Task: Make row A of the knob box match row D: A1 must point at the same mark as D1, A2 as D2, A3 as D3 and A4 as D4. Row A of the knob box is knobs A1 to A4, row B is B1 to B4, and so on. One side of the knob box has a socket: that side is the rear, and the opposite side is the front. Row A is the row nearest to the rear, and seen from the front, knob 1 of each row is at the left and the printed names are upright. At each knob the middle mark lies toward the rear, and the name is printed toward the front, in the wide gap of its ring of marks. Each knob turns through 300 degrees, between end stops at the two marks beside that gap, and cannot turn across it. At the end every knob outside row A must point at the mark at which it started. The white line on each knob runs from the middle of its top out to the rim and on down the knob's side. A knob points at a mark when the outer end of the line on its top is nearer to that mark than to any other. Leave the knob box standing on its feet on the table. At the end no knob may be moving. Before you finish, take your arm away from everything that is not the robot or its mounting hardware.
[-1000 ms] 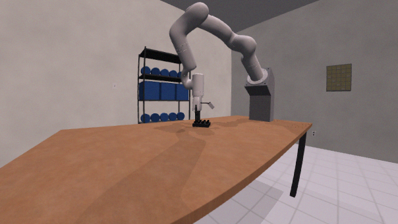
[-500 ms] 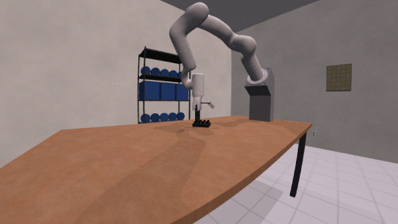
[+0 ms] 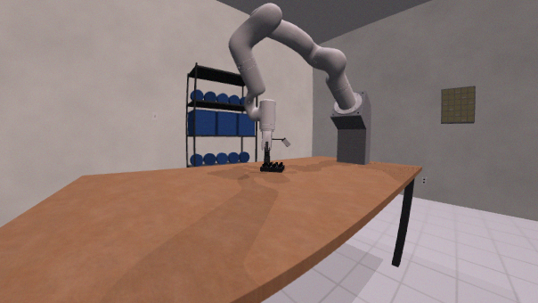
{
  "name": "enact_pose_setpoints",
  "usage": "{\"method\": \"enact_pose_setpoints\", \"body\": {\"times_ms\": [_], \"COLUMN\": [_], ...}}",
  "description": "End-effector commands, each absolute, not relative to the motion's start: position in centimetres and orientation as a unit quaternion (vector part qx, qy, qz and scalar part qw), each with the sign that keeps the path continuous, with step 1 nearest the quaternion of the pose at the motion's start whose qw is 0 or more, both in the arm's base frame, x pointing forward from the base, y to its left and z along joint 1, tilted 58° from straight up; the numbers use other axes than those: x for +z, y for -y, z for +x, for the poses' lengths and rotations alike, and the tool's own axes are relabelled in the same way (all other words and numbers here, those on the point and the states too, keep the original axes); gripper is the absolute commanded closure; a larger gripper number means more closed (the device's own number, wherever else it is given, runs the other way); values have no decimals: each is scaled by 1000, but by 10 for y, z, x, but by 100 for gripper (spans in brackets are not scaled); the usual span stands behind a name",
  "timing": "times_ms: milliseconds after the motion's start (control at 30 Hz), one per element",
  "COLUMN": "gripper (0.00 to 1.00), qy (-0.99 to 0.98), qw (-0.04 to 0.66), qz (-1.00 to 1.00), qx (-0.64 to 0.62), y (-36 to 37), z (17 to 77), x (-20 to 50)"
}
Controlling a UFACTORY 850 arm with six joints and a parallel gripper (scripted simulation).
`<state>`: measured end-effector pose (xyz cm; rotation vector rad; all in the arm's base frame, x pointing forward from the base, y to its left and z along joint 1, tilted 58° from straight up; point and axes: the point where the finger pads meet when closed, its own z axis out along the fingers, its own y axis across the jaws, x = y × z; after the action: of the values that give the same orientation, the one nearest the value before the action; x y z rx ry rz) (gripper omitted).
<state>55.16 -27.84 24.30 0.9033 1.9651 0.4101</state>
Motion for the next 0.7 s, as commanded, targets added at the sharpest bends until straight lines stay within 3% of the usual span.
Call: {"method": "enact_pose_setpoints", "body": {"times_ms": [0, 667], "gripper": [92, 92], "qy": [-811, -864], "qw": [461, 482], "qz": [329, 144], "qx": [144, 39], "y": [279, 279], "z": [551, 551], "x": [243, 243]}}
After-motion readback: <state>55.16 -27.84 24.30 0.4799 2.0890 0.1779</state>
